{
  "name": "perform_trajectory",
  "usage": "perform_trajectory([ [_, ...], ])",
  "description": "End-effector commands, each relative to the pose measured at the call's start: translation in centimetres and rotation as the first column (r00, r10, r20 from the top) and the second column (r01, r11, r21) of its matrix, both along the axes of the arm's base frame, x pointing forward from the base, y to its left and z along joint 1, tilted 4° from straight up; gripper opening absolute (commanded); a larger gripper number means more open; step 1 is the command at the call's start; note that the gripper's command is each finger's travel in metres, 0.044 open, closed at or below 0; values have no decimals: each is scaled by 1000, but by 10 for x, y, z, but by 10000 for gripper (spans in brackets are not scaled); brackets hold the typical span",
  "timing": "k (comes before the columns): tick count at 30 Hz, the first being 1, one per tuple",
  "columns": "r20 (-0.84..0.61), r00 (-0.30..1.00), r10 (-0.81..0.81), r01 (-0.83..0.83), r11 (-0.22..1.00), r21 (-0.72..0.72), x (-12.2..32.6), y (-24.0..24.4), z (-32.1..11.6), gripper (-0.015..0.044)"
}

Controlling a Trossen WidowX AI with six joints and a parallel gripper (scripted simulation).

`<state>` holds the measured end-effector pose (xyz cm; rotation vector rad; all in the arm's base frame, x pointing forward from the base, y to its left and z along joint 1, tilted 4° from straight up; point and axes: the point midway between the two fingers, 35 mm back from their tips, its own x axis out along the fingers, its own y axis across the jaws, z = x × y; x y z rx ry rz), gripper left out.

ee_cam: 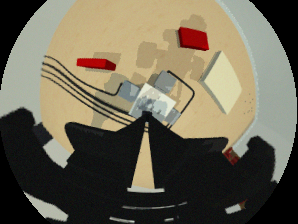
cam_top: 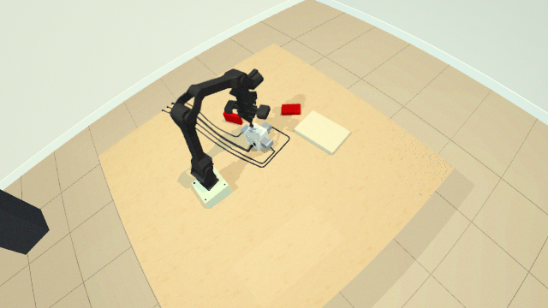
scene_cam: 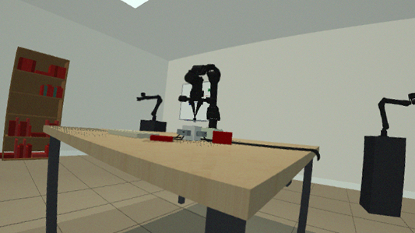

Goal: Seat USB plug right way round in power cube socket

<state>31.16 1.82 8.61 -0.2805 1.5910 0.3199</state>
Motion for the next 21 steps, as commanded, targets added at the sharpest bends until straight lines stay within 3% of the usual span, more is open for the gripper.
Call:
perform_trajectory([
  [1,2,994,107,-107,994,5,0,0,0,0],
  [21,18,808,589,-590,807,24,0,0,0,0],
])
